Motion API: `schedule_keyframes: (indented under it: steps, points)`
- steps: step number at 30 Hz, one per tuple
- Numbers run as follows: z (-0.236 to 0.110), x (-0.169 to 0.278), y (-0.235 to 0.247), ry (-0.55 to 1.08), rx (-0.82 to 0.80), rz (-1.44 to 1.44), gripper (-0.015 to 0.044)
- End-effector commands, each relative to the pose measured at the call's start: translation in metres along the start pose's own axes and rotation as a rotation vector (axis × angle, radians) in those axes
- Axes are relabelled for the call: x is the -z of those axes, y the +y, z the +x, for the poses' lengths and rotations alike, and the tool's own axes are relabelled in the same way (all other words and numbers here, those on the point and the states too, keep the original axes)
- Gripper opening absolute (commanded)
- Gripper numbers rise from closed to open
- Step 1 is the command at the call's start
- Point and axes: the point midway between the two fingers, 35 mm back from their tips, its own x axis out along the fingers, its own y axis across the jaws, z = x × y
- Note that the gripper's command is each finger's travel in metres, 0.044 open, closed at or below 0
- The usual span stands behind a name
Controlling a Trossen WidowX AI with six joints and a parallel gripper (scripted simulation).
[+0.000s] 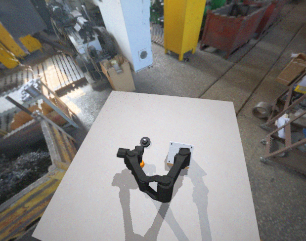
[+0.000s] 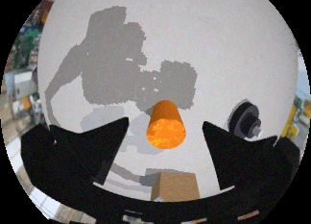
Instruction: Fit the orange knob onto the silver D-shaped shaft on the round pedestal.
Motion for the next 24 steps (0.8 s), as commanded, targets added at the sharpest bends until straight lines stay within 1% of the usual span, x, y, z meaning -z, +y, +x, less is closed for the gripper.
schedule_keyframes:
  steps: [1,20,24]
  points:
    - [0.009,0.003,-0.001,0.010,-0.001,0.010,0.0440]
    - [0.037,0.006,0.001,0.010,-0.005,0.011,0.0440]
    - [0.037,0.006,0.001,0.010,-0.005,0.011,0.0335]
